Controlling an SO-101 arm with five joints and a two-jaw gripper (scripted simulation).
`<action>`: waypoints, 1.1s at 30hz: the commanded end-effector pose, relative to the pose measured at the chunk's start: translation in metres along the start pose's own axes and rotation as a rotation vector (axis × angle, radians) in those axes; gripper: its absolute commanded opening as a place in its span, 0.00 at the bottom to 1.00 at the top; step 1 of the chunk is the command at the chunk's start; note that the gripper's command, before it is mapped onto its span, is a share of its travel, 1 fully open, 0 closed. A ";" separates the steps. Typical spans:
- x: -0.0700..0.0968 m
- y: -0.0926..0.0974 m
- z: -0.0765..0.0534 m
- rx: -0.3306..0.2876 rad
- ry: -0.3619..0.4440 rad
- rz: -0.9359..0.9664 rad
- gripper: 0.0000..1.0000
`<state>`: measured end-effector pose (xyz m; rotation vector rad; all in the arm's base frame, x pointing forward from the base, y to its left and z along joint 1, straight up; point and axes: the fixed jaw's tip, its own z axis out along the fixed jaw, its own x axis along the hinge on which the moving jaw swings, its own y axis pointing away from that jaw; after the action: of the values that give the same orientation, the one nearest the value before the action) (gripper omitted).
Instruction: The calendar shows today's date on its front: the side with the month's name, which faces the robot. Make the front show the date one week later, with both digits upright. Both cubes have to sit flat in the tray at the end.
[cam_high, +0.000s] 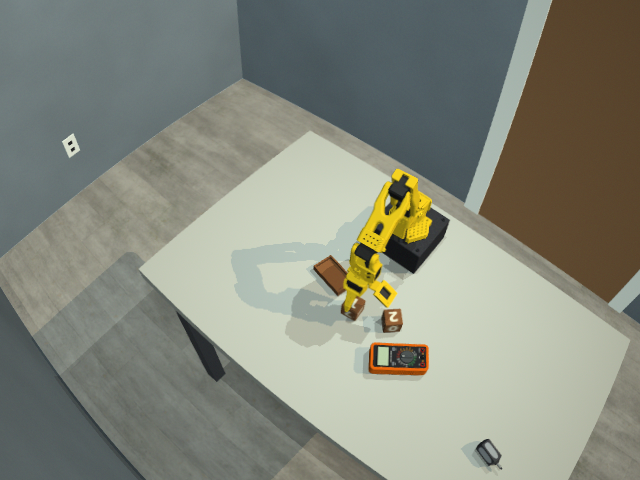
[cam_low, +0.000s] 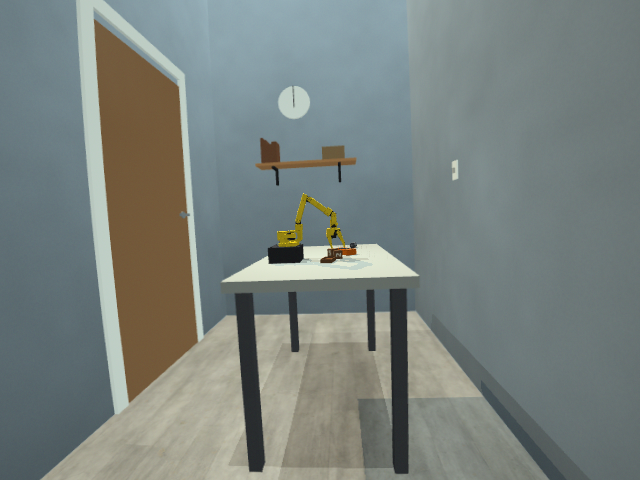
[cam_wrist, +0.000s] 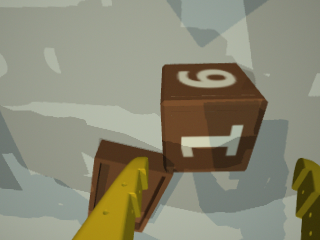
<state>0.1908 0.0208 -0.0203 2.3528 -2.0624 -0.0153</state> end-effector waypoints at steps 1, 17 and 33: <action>-0.002 -0.004 -0.017 0.025 -0.001 -0.008 0.36; -0.002 -0.002 -0.027 0.025 -0.001 -0.008 0.36; -0.002 -0.003 -0.029 0.035 -0.001 -0.008 0.36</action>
<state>0.1893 0.0206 0.0020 2.3531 -2.0627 -0.0146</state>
